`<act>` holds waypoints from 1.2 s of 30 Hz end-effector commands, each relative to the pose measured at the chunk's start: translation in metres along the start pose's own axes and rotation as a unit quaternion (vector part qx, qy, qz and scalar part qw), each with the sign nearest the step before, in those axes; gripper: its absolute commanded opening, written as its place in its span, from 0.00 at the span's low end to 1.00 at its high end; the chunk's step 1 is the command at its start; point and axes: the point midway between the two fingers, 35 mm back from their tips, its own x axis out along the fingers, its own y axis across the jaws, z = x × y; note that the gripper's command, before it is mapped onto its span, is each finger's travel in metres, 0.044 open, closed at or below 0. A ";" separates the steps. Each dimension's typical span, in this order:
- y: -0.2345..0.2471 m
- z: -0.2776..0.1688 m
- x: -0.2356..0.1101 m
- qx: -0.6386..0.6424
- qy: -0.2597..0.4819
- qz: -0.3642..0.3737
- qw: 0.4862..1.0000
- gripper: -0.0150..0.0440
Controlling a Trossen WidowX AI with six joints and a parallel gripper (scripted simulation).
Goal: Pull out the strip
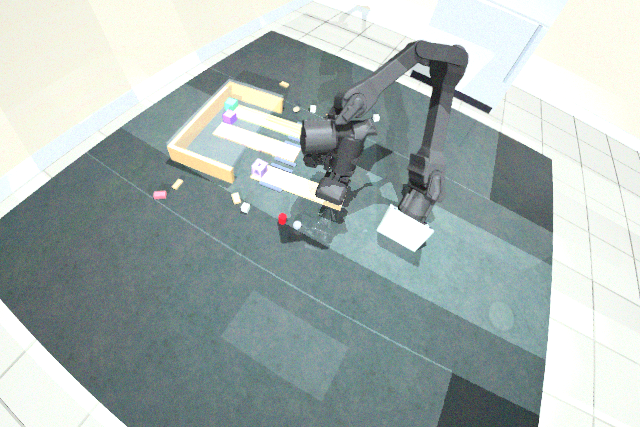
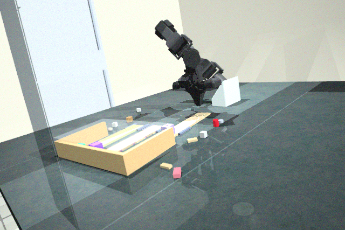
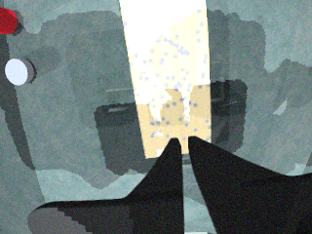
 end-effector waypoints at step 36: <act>0.005 0.140 -0.019 0.051 -0.003 0.001 0.999 1.00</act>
